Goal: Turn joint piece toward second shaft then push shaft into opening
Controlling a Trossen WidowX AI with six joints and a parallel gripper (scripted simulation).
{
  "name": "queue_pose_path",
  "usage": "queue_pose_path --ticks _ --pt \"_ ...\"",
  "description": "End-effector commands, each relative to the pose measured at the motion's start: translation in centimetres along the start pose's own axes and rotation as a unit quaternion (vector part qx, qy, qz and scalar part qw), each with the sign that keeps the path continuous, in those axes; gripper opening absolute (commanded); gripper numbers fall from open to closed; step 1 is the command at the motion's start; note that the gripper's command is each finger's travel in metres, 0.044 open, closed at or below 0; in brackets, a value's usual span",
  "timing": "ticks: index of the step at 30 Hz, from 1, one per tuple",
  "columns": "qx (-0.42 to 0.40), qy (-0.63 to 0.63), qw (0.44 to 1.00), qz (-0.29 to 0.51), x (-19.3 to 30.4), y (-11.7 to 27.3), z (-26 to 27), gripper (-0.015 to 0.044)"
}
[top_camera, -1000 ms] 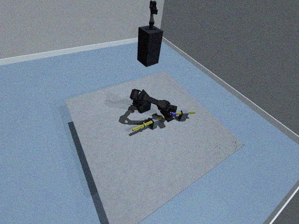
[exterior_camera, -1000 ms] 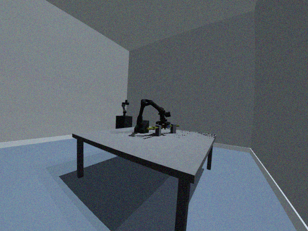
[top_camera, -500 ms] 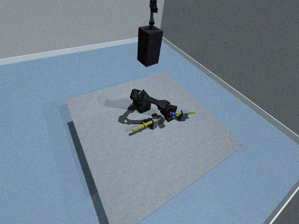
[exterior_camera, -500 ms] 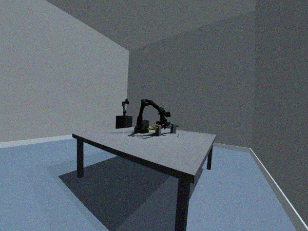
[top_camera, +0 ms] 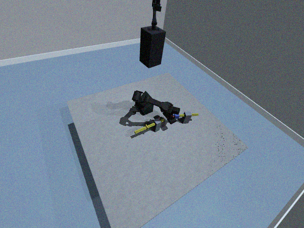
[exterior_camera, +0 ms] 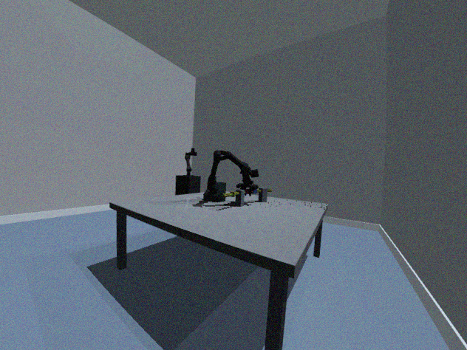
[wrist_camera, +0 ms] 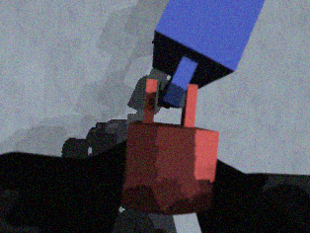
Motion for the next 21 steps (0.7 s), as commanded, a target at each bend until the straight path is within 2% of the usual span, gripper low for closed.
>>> queue_pose_path --ticks 1,21 --pt "0.0 0.001 1.0 -0.001 0.02 0.0 -0.02 0.0" --pt "0.0 0.001 1.0 -0.001 0.02 0.0 -0.02 0.0"
Point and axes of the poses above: the point midway between the two fingers, 35 mm back from their tips, its own y axis back along the fingers, its own z axis across the jaws, x = y × z, the point moved 8 cm from there along y, back along the fingers, and after that the axes turned 1 degree about y, right-handed, at the moved point
